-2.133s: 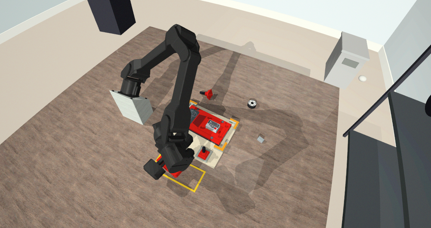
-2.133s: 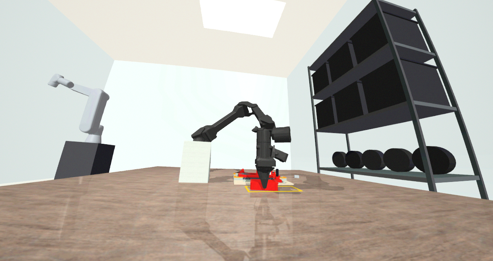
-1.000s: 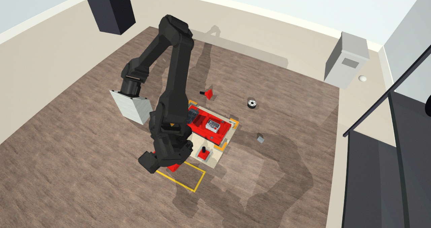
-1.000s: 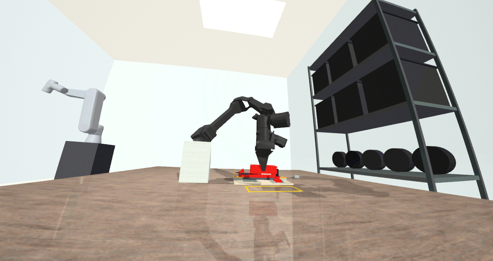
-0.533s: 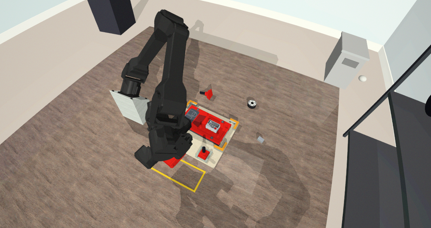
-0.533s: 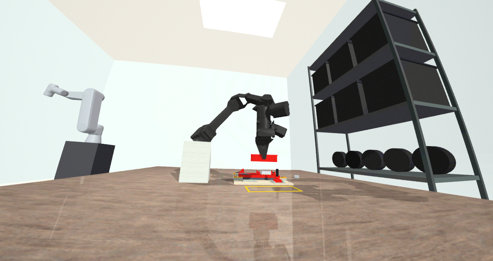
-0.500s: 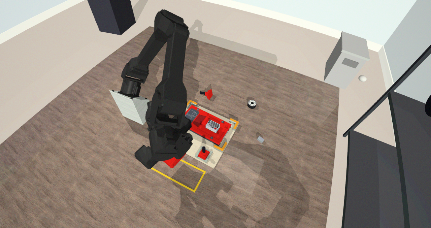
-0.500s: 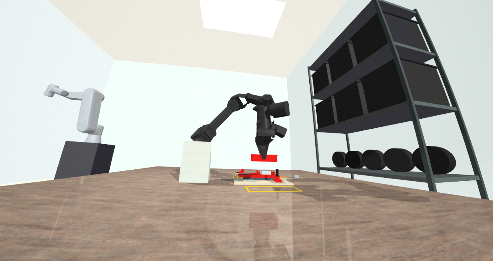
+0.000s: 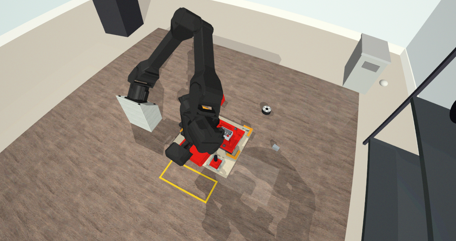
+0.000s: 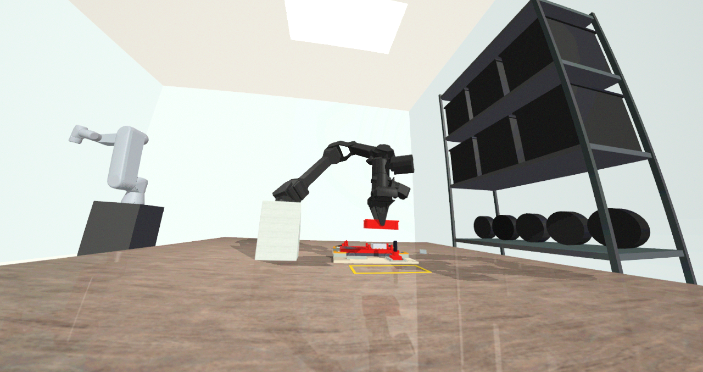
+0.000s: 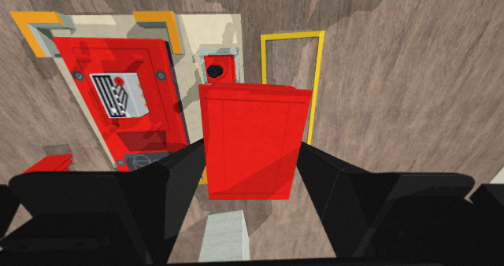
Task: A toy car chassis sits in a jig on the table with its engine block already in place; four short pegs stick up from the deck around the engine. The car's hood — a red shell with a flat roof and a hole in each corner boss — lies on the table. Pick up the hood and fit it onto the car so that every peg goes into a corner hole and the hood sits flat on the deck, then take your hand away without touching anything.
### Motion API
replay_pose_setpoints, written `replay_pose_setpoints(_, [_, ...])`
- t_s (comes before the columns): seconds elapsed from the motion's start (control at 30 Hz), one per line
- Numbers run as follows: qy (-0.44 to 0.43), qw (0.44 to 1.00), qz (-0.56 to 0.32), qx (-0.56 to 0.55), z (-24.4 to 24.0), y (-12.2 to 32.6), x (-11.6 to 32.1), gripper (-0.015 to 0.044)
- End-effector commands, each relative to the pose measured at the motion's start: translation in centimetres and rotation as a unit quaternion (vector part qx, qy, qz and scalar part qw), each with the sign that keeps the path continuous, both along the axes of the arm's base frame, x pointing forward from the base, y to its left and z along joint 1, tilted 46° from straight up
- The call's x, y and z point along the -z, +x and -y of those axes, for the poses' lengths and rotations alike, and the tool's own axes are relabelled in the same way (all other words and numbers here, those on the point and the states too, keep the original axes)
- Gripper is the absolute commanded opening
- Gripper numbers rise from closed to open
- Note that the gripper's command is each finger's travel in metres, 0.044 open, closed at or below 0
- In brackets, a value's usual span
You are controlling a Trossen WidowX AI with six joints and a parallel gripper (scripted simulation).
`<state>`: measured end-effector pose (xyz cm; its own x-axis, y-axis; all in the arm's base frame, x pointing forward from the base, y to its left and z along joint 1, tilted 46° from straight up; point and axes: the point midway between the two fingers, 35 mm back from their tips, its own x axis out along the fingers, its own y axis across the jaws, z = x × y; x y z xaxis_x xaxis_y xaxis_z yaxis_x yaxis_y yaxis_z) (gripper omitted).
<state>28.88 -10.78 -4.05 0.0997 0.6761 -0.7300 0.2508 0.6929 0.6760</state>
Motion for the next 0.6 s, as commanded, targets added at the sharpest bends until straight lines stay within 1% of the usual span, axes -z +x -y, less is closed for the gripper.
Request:
replay_pose_setpoints(0.0, [-0.002, 1.0, 0.007, 0.001, -1.4, 1.6, -2.0, 0.0])
replay_pose_setpoints(0.3, [0.003, 1.0, 0.018, -0.004, -5.8, 4.3, -6.8, 0.0])
replay_pose_setpoints(0.5, [0.013, 1.0, 0.025, -0.009, -9.1, 5.3, -10.1, 0.0])
replay_pose_setpoints(0.57, [0.014, 1.0, 0.026, -0.01, -9.5, 5.4, -10.4, 0.0])
